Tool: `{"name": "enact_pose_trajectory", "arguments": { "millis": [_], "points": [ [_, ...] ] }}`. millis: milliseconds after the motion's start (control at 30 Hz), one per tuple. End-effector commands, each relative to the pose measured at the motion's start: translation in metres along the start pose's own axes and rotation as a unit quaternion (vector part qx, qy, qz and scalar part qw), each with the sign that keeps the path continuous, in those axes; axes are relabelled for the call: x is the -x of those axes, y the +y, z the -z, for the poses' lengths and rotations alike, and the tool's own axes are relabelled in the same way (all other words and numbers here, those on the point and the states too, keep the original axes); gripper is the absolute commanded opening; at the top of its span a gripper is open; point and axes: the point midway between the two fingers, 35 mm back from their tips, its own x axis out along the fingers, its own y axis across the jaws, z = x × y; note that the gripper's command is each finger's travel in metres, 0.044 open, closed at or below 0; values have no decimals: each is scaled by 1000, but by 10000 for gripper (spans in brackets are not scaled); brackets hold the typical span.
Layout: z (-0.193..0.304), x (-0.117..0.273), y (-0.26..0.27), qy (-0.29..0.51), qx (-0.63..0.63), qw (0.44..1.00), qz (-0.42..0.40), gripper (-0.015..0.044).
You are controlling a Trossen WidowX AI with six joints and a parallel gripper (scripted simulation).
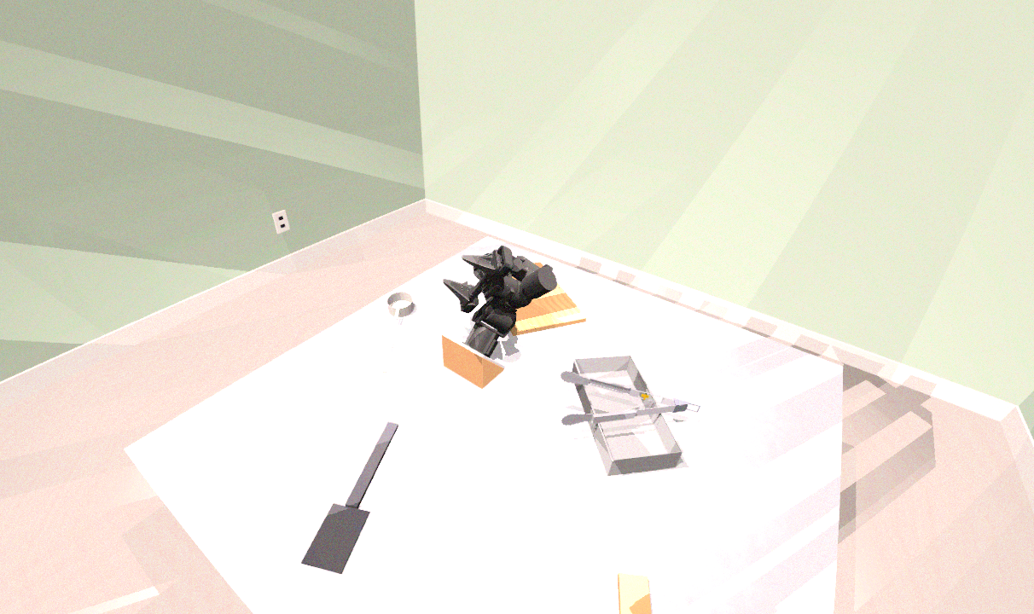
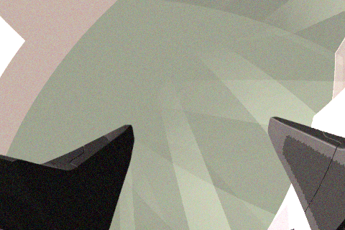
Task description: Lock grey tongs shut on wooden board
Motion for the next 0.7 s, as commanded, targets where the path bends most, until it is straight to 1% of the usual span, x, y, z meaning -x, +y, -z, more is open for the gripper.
{"name": "enact_pose_trajectory", "arguments": {
  "millis": [0, 33, 133, 233, 300, 400, 500, 567, 667],
  "points": [
    [0, 0, 0, 0, 0, 1000, 0, 426],
    [2, 0, 1, 7, 2, 1000, 0, 440],
    [10, 3, 10, 39, 33, 999, 3, 440],
    [24, 10, 25, 103, 137, 985, 9, 440],
    [37, 20, 39, 164, 236, 958, 8, 440],
    [60, 39, 58, 256, 378, 890, -7, 440],
    [85, 63, 74, 342, 497, 797, -37, 440],
    [101, 80, 83, 389, 543, 741, -64, 440],
    [116, 98, 90, 428, 600, 669, -95, 440]
  ]
}}
